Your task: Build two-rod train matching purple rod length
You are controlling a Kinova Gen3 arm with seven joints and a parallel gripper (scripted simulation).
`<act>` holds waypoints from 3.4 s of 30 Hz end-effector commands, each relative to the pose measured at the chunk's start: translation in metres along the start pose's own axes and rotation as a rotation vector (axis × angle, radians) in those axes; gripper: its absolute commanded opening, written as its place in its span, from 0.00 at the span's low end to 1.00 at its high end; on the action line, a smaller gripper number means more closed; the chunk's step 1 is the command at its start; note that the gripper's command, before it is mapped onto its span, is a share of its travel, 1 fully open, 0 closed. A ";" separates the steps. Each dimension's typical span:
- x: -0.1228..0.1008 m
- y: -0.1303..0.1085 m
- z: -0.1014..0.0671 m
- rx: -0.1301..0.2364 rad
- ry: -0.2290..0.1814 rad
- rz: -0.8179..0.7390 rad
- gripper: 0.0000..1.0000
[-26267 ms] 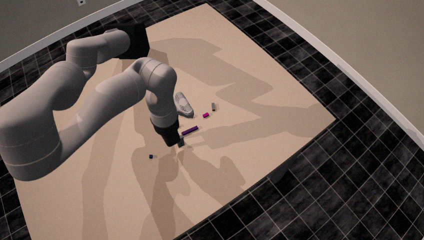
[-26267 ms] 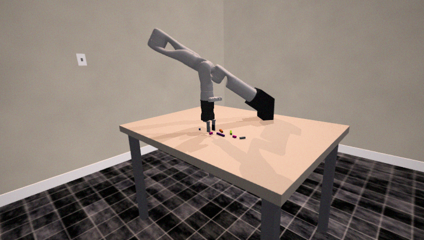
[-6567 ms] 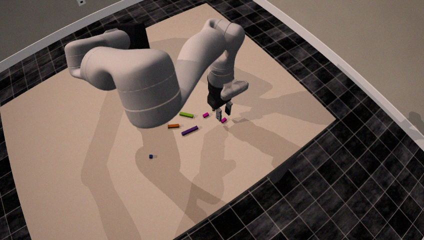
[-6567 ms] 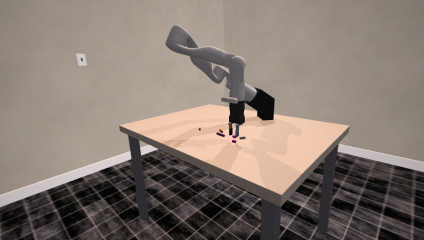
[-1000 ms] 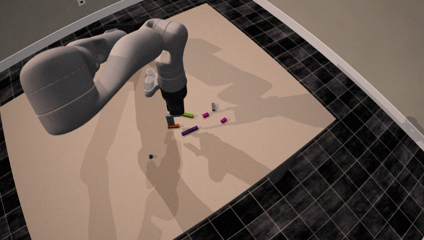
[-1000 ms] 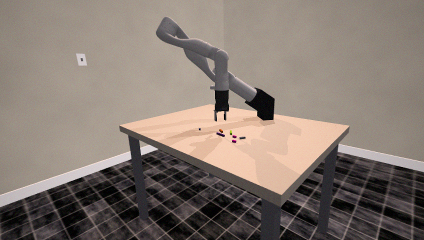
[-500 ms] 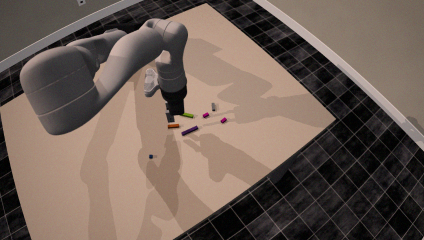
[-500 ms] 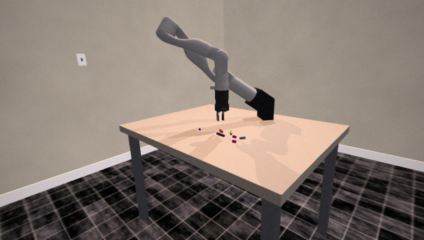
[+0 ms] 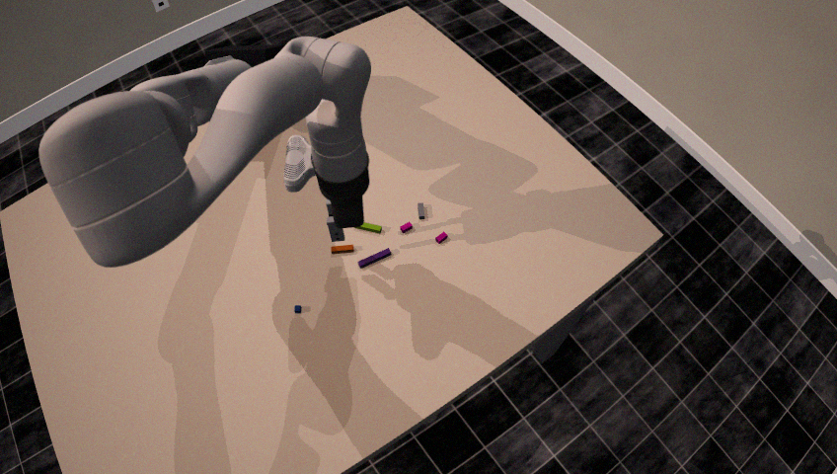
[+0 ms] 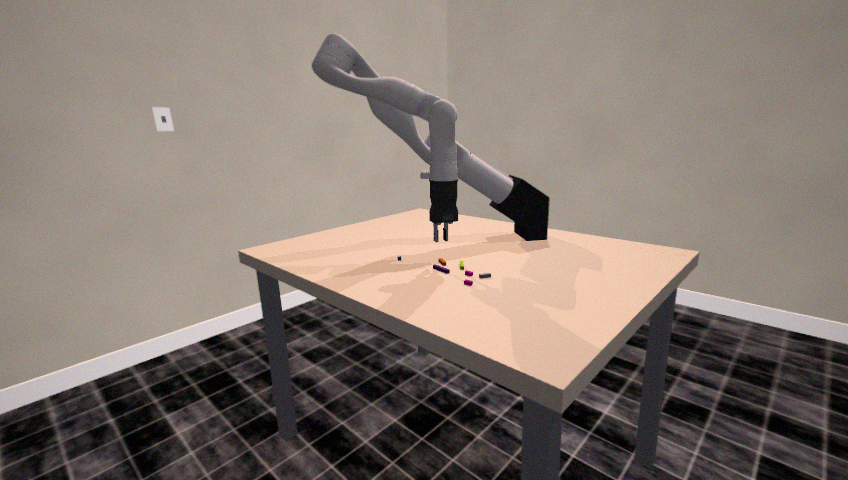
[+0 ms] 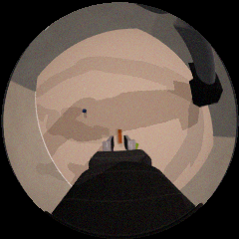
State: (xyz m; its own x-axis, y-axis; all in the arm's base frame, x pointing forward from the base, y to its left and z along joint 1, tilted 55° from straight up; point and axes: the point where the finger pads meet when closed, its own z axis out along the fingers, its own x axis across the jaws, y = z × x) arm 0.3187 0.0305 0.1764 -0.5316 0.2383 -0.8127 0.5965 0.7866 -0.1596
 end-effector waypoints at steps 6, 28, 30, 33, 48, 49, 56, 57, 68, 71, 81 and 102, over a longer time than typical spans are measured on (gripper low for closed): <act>0.001 0.002 0.000 -0.009 0.003 0.011 0.54; 0.001 0.001 0.015 -0.008 0.003 0.009 0.54; 0.001 0.001 0.018 -0.008 0.003 0.009 0.54; 0.002 0.001 0.022 -0.008 0.003 0.009 0.54; 0.002 0.001 0.042 -0.009 0.003 0.010 0.54; 0.002 0.001 0.043 -0.009 0.004 0.010 0.54; 0.002 0.002 0.048 -0.009 0.004 0.010 0.54; 0.002 0.002 0.049 -0.009 0.004 0.010 0.54; 0.002 0.002 0.052 -0.010 0.004 0.011 0.54; 0.002 0.002 0.052 -0.010 0.004 0.011 0.54; 0.002 0.002 0.052 -0.010 0.004 0.011 0.54; 0.002 0.002 0.052 -0.010 0.004 0.011 0.54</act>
State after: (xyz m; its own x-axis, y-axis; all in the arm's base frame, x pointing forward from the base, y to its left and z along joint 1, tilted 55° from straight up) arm 0.3503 0.0030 0.1469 -0.5300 0.2411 -0.8130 0.5935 0.7902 -0.1525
